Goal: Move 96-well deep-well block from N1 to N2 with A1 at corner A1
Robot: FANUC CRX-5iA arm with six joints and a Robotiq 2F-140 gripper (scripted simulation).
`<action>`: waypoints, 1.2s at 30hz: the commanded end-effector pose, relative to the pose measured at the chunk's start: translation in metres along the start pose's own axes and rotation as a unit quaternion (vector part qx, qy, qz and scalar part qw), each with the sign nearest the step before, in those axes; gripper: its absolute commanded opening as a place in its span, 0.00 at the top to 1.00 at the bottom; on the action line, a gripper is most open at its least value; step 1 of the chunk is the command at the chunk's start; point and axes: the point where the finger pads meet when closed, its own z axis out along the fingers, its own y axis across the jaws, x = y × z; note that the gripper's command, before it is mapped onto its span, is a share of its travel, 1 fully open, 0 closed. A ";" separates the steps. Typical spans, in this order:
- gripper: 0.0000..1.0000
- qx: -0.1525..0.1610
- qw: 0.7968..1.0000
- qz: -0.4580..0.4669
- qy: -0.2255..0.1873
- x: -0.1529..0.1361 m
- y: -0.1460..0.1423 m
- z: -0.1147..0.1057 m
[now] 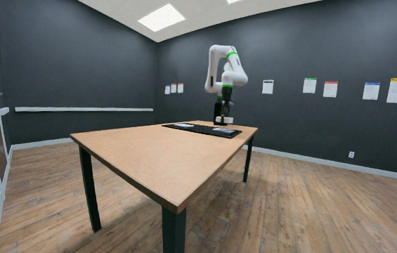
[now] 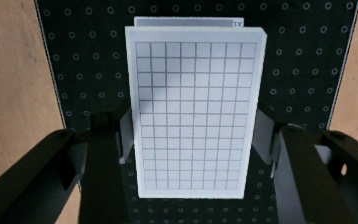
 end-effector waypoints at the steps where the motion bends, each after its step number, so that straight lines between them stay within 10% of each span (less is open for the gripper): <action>1: 0.90 -0.001 1.000 0.000 0.000 0.000 0.001 -0.001; 36: 0.90 -0.001 1.000 0.000 0.000 0.000 0.001 0.034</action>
